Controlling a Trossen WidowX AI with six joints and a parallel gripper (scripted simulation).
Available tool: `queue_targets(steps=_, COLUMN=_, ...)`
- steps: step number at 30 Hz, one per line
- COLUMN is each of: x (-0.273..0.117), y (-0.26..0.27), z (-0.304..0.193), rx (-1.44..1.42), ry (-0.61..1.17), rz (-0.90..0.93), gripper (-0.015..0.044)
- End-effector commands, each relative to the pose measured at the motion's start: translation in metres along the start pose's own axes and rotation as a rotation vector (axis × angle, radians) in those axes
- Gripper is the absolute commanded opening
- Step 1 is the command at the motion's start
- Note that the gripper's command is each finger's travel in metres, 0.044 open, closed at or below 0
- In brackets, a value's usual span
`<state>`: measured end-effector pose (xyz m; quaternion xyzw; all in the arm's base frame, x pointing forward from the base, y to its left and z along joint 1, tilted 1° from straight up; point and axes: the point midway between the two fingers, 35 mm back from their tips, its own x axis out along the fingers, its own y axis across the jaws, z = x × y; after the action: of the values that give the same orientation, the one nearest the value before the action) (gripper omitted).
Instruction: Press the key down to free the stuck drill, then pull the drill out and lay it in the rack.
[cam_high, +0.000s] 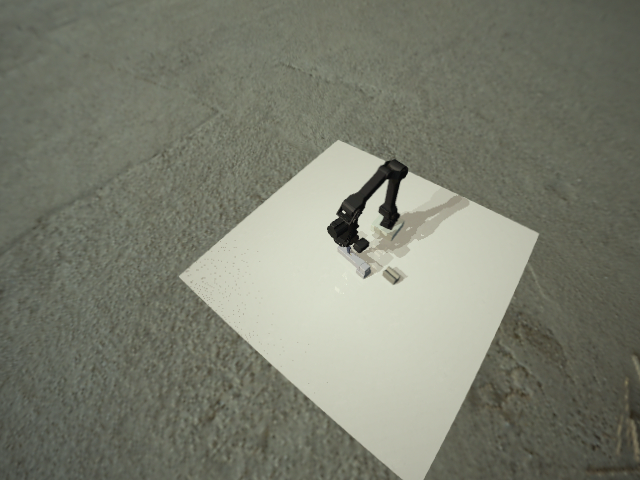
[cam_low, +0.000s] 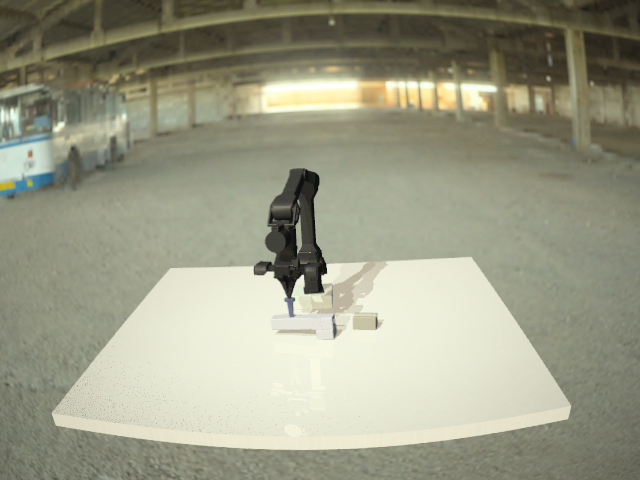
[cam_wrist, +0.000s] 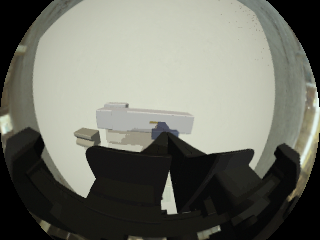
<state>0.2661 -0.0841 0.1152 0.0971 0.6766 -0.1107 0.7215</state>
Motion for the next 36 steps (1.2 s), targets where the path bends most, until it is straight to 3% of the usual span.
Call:
queue_targets(steps=1, x=0.011, y=0.001, z=-0.007, rx=0.003, ry=0.03, rz=0.003, gripper=0.0)
queue_targets(steps=36, x=0.024, y=0.002, z=-0.01, rx=0.003, ry=0.03, rz=0.003, gripper=0.0)
